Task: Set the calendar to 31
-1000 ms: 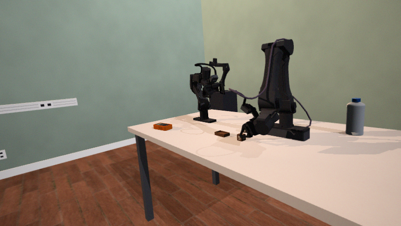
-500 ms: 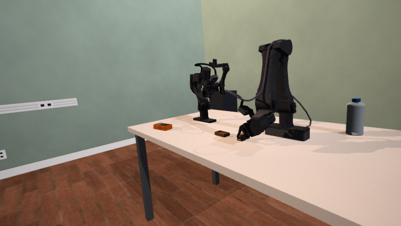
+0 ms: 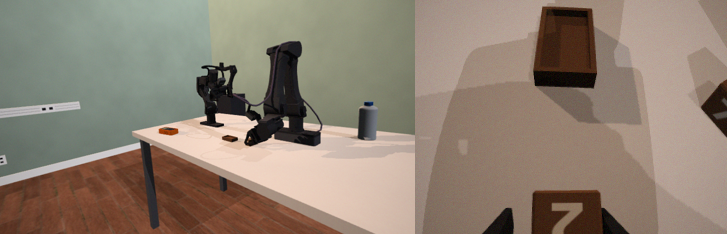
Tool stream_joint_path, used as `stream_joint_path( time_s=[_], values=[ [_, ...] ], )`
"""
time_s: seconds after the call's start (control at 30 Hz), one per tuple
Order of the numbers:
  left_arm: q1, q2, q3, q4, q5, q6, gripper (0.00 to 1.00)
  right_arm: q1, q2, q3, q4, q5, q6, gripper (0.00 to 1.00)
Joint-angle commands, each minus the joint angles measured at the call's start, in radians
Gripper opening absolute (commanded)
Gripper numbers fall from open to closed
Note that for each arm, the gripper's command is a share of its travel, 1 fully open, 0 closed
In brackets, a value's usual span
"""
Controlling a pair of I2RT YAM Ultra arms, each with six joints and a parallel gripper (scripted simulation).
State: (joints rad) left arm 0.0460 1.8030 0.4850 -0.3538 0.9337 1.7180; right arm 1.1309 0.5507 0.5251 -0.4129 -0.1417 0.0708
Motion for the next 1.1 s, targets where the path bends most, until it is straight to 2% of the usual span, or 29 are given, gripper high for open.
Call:
stream_joint_path(
  time_s=[0.0, 0.07, 0.1, 0.33, 0.53, 0.6, 0.63, 0.67, 0.73, 0.77, 0.9, 1.07],
  values=[
    [-0.012, 0.002, -0.021, 0.014, 0.032, -0.016, 0.43, -0.013, -0.026, 0.009, 0.017, 0.003, 0.007, 1.00],
    [-0.003, 0.009, -0.006, -0.009, 0.032, -0.007, 0.43, -0.013, -0.026, 0.009, 0.017, 0.003, 0.007, 1.00],
    [-0.003, 0.009, -0.006, -0.010, 0.032, -0.007, 0.39, -0.013, -0.026, 0.009, 0.017, 0.003, 0.007, 1.00],
    [0.001, 0.012, -0.013, -0.018, 0.031, 0.003, 0.35, -0.013, -0.026, 0.009, 0.017, 0.003, 0.007, 1.00],
    [0.010, 0.014, 0.004, -0.023, 0.031, 0.010, 0.26, -0.013, -0.026, 0.009, 0.017, 0.003, 0.007, 1.00],
    [0.010, 0.014, 0.004, -0.023, 0.031, 0.010, 0.03, -0.013, -0.026, 0.009, 0.017, 0.003, 0.007, 1.00],
    [0.010, 0.014, 0.004, -0.023, 0.031, 0.010, 0.00, -0.013, -0.026, 0.009, 0.017, 0.003, 0.007, 1.00],
    [0.010, 0.014, 0.004, -0.024, 0.031, 0.010, 0.00, -0.013, -0.026, 0.009, 0.017, 0.003, 0.007, 1.00],
    [0.010, 0.003, 0.008, -0.028, 0.031, 0.011, 0.23, -0.013, -0.026, 0.009, 0.017, 0.003, 0.007, 1.00],
    [0.010, -0.018, 0.016, -0.041, 0.031, 0.011, 0.26, -0.013, -0.026, 0.009, 0.017, 0.003, 0.007, 1.00],
    [0.008, -0.050, 0.021, -0.074, 0.032, 0.008, 0.26, -0.013, -0.026, 0.009, 0.017, 0.003, 0.007, 1.00],
    [-0.001, -0.203, 0.053, -0.234, 0.036, -0.017, 0.26, -0.013, -0.026, 0.009, 0.017, 0.003, 0.007, 1.00]
  ],
)
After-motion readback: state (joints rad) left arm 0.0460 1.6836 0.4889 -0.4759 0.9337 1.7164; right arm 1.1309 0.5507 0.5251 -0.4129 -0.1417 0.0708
